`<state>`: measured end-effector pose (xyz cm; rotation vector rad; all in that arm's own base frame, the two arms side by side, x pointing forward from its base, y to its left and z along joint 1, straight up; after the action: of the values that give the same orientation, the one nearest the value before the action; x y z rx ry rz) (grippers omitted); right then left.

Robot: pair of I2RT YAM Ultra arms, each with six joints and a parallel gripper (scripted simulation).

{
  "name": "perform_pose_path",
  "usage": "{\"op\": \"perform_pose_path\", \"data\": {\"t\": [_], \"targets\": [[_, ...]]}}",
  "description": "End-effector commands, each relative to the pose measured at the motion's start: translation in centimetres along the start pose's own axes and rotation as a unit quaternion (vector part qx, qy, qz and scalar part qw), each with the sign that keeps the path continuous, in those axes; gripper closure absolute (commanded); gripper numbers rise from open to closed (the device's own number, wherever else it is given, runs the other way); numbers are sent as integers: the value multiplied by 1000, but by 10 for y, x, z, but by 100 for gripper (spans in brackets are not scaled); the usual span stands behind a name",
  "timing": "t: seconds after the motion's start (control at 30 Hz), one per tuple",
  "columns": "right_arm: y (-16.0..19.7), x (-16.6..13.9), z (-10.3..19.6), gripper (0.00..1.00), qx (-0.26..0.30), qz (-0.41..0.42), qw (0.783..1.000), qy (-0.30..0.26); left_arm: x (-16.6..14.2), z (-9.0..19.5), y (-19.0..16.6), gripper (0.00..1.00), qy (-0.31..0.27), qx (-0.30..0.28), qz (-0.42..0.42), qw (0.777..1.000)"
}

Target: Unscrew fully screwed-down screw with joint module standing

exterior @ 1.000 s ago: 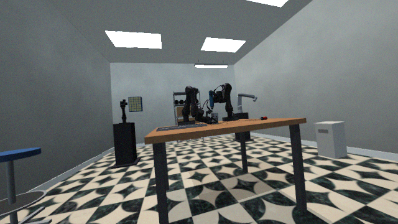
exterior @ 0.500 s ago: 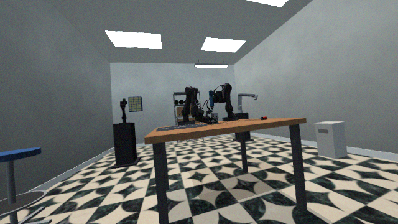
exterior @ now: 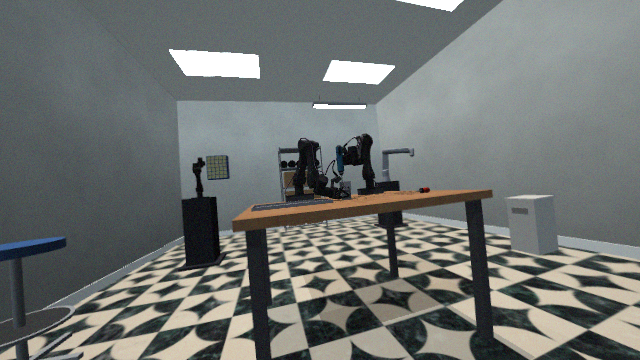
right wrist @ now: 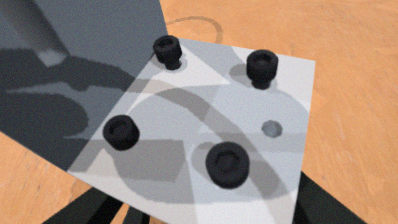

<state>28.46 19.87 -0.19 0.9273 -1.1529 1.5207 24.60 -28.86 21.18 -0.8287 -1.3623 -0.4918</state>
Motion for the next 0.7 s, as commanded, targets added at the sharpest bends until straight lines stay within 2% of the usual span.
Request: {"op": "perform_pose_path", "data": {"t": [0.0,0.67], "targets": [[-4,5,0,41,0,8,1000,-5,41,-1,-8,58,-74,-14,2,997],[-4,5,0,41,0,8,1000,-5,42,-2,-6,58,-75,-12,2,997]]}}
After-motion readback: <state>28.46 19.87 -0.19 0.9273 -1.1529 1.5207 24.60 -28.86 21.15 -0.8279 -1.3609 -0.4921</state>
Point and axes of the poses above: on each arm, the point where the finger pads meet when closed, its own z axis back along the fingers, its own y axis across the jaws, x = y × z, the point moved 5 cm from there along z, back along the fingers, and after that the axes turned 13 degrees about z, right-handed, at the moved point
